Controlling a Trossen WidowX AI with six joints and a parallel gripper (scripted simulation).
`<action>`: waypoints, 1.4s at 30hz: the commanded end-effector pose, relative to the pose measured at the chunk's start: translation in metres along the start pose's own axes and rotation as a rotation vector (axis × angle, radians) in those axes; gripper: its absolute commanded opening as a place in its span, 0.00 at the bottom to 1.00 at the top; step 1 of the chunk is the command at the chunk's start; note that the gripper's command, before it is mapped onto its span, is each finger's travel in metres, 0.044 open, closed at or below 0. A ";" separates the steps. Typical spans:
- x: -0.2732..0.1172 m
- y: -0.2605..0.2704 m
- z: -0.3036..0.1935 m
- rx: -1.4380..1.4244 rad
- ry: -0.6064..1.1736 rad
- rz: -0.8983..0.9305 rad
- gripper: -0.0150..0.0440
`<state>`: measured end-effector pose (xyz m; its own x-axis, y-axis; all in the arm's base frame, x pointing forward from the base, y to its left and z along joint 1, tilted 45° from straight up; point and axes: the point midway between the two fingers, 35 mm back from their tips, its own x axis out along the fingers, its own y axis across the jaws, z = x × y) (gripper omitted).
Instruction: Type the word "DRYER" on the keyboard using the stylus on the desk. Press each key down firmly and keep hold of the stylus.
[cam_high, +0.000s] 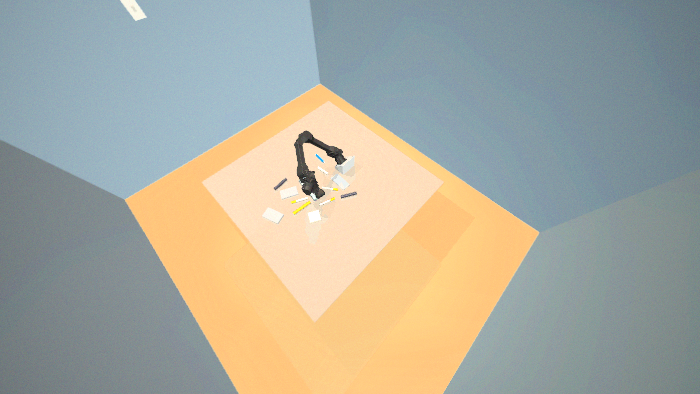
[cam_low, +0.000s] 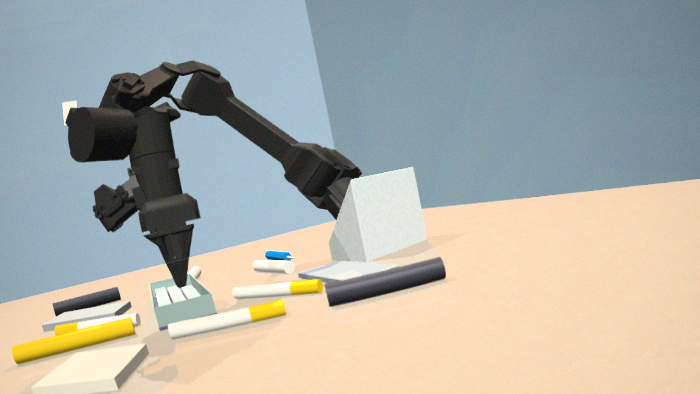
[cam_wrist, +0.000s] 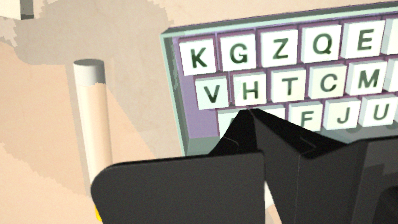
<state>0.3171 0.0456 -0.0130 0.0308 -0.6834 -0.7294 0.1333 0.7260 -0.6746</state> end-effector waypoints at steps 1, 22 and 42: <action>-0.004 0.000 0.004 0.004 -0.013 -0.018 0.25; -0.005 -0.069 0.004 0.002 -0.012 -0.022 0.25; -0.006 -0.138 0.004 0.002 -0.012 -0.026 0.25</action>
<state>0.3068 -0.0483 0.0850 0.0459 -0.6986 -0.7141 0.1542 0.7112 -0.6858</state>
